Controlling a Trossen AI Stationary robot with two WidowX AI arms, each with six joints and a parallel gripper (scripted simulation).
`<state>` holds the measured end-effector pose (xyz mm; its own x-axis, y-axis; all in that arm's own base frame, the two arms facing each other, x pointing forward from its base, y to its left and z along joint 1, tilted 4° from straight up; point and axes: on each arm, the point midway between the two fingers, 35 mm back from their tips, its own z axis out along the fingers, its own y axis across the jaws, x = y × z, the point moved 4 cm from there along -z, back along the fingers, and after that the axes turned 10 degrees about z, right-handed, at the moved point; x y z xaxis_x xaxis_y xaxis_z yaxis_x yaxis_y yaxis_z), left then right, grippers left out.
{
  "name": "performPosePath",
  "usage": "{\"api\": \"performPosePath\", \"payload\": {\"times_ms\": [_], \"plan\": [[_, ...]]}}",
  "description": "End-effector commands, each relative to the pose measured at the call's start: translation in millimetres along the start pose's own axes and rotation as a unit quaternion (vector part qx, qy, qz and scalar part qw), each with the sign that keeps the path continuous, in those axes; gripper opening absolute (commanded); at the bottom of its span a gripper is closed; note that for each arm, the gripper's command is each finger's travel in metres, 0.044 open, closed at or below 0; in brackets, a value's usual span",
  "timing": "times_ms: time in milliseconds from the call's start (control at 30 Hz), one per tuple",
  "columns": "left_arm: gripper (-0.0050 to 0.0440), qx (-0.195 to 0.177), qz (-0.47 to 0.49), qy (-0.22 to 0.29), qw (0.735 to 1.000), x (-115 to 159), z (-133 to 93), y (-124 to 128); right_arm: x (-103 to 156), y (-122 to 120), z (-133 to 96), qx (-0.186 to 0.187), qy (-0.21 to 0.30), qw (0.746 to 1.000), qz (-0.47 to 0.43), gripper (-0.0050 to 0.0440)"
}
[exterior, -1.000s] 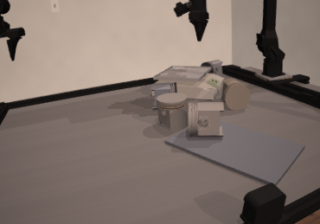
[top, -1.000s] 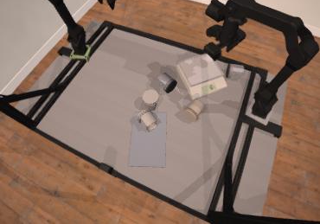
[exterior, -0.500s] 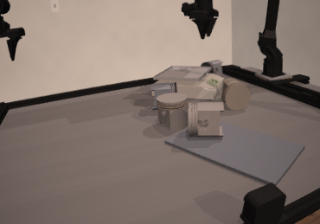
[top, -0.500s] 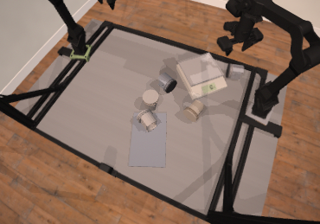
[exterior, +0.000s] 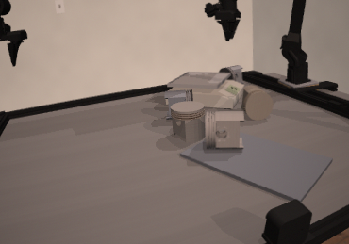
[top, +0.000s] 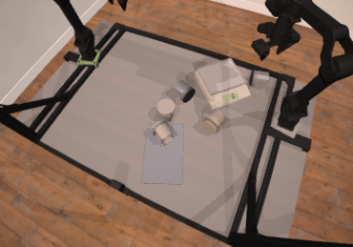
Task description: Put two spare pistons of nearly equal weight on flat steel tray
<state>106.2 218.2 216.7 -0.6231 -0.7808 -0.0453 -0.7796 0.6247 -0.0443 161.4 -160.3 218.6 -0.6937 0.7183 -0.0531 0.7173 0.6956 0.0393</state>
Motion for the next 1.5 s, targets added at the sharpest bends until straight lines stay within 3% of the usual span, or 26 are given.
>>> {"api": "performPosePath", "payload": {"times_ms": [0,333,833,1200,1467], "plan": [[0.0440,0.001,0.000,0.000,1.000,0.1,0.1,-0.2,0.8,-1.8,1.1,-0.008,0.008,0.999,-0.049,0.0378],[0.0440,0.001,0.000,0.000,1.000,0.1,0.1,-0.2,-0.1,-2.5,1.1,-0.019,0.016,0.988,-0.154,0.0378],[0.0440,0.001,0.000,0.000,1.000,0.1,0.1,-0.2,-1.7,-3.2,1.2,-0.036,0.029,0.946,-0.321,0.0378],[0.0440,0.001,0.000,0.000,1.000,0.1,0.1,-0.2,-3.4,-3.3,1.2,-0.052,0.039,0.887,-0.457,0.0378],[0.0440,0.001,0.000,0.000,1.000,0.1,0.1,-0.2,-3.4,-3.3,11.2,-0.052,0.039,0.887,-0.457,0.0378]]}}
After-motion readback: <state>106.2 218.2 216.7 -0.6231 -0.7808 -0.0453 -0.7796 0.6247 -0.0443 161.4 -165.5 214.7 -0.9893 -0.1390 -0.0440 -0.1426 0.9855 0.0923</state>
